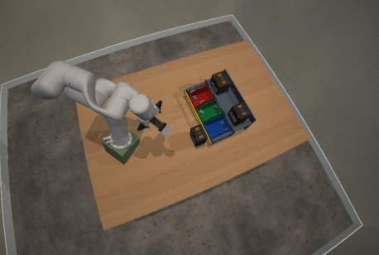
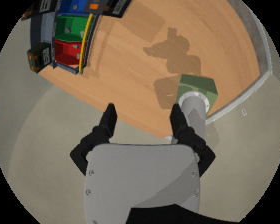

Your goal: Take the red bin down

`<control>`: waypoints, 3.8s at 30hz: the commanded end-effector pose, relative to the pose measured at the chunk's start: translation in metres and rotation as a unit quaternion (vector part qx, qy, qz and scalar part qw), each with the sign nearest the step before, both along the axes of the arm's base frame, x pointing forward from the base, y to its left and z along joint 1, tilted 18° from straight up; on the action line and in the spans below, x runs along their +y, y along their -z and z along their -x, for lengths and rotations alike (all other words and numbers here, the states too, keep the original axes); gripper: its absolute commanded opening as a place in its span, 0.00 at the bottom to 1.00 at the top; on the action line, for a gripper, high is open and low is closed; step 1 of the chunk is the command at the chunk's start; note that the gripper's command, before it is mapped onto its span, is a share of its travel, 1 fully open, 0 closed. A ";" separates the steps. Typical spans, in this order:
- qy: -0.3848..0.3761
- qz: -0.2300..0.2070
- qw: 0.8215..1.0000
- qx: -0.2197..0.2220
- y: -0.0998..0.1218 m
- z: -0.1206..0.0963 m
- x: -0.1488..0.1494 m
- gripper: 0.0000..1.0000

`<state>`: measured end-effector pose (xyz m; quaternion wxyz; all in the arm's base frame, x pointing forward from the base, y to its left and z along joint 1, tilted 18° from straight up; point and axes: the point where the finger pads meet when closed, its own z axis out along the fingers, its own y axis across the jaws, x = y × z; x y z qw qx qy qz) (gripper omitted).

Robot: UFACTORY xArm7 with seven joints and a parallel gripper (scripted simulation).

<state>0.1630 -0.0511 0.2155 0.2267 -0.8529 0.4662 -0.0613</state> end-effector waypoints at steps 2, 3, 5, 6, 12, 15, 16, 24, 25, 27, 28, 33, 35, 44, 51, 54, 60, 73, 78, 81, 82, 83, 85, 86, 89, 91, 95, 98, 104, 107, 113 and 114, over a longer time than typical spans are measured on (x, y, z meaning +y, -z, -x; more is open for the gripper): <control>0.002 0.000 1.000 -0.001 -0.001 0.000 -0.001 1.00; 0.025 -0.010 1.000 0.004 -0.002 -0.001 -0.001 1.00; 0.071 -0.032 0.997 0.013 -0.003 -0.003 -0.001 1.00; 0.094 -0.042 0.995 0.018 -0.004 -0.004 -0.001 1.00; 0.117 -0.053 0.991 0.023 -0.004 -0.005 -0.001 1.00; 0.117 -0.053 0.991 0.023 -0.004 -0.005 -0.001 1.00; 0.117 -0.053 0.991 0.023 -0.004 -0.005 -0.001 1.00; 0.230 -0.105 0.966 0.046 -0.006 -0.007 -0.001 1.00; 0.230 -0.105 0.966 0.046 -0.006 -0.007 -0.001 1.00; 0.230 -0.105 0.966 0.046 -0.006 -0.007 -0.001 1.00; 0.230 -0.105 0.966 0.046 -0.006 -0.007 -0.001 1.00; 0.230 -0.105 0.966 0.046 -0.006 -0.007 -0.001 1.00; 0.230 -0.105 0.966 0.046 -0.006 -0.007 -0.001 1.00; 0.339 -0.156 0.925 0.068 -0.007 -0.008 -0.001 1.00; 0.339 -0.156 0.925 0.068 -0.007 -0.008 -0.001 1.00; 0.359 -0.166 0.916 0.073 -0.007 -0.008 -0.001 1.00; 0.442 -0.204 0.869 0.090 -0.007 -0.008 -0.001 1.00; 0.500 -0.231 0.828 0.102 -0.007 -0.008 -0.001 1.00; 0.538 -0.248 0.798 0.110 -0.007 -0.008 -0.001 1.00; 0.538 -0.248 0.798 0.110 -0.007 -0.008 -0.001 1.00; 0.538 -0.248 0.798 0.110 -0.007 -0.008 -0.001 1.00; 0.538 -0.248 0.798 0.110 -0.007 -0.008 -0.001 1.00; 0.538 -0.248 0.798 0.110 -0.007 -0.008 -0.001 1.00; 0.538 -0.248 0.798 0.110 -0.007 -0.008 -0.001 1.00; 0.489 -0.226 0.836 0.100 -0.007 -0.008 -0.001 1.00; 0.528 -0.244 0.807 0.108 -0.007 -0.008 -0.001 1.00; 0.546 -0.252 0.791 0.111 -0.007 -0.009 -0.001 1.00; 0.546 -0.252 0.791 0.111 -0.007 -0.009 -0.001 1.00; 0.546 -0.252 0.791 0.111 -0.007 -0.009 -0.001 1.00; 0.511 -0.236 0.820 0.104 -0.007 -0.008 -0.001 1.00; 0.548 -0.253 0.789 0.112 -0.008 -0.009 -0.001 1.00; 0.548 -0.253 0.789 0.112 -0.008 -0.009 -0.001 1.00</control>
